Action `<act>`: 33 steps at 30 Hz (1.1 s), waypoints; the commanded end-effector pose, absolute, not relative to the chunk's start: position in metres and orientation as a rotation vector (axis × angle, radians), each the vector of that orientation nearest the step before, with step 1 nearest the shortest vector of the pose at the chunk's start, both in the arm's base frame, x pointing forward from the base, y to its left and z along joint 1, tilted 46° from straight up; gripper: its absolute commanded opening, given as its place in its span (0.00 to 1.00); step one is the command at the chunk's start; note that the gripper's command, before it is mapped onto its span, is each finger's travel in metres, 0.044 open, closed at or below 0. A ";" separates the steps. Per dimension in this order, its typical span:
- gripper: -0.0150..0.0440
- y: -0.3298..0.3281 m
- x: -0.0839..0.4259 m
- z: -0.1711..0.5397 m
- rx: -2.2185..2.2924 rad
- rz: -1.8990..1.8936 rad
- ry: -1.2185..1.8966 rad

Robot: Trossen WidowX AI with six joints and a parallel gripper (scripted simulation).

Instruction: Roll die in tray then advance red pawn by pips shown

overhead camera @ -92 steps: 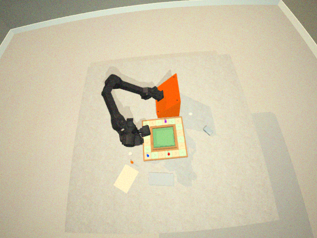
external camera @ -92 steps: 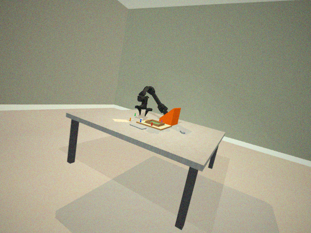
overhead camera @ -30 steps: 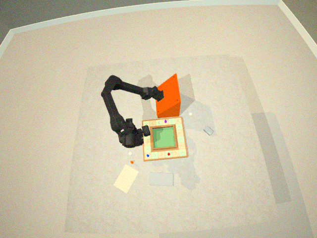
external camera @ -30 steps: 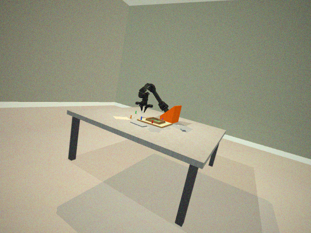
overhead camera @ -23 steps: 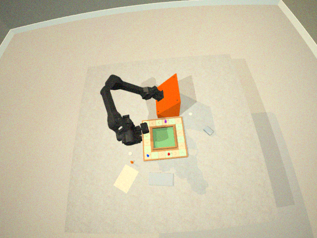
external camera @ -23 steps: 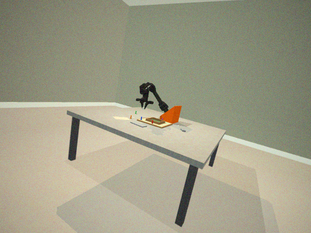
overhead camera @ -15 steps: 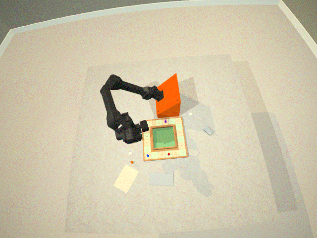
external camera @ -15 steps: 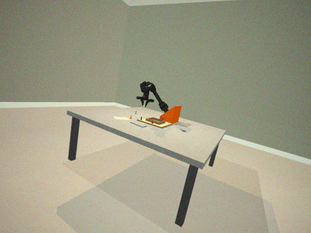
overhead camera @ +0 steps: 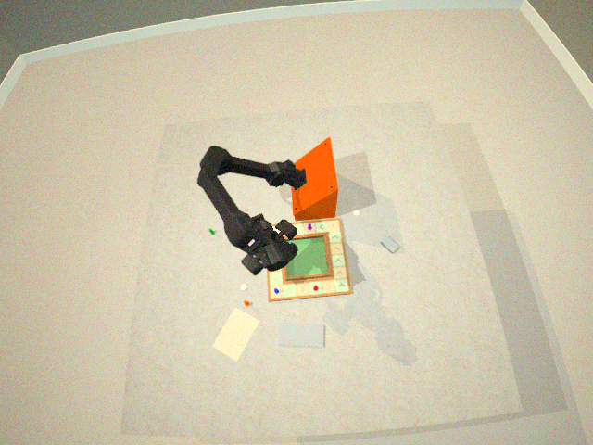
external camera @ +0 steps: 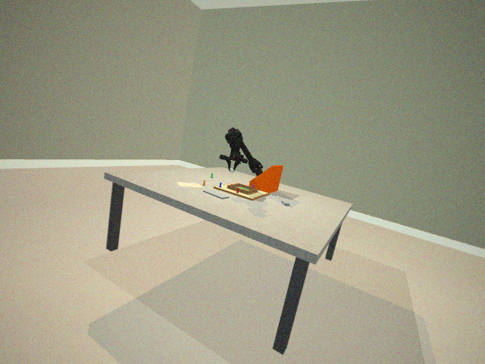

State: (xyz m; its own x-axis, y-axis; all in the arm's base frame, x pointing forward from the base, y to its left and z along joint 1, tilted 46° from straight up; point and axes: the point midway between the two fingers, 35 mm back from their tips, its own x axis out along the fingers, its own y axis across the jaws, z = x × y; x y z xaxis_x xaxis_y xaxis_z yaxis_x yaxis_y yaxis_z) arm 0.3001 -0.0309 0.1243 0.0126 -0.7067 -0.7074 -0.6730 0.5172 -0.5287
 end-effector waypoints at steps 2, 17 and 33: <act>0.25 -0.020 0.299 0.103 -1.293 0.103 1.728; 0.25 0.014 0.289 0.044 -1.662 0.578 1.768; 0.25 0.016 0.278 0.024 -1.551 0.871 1.706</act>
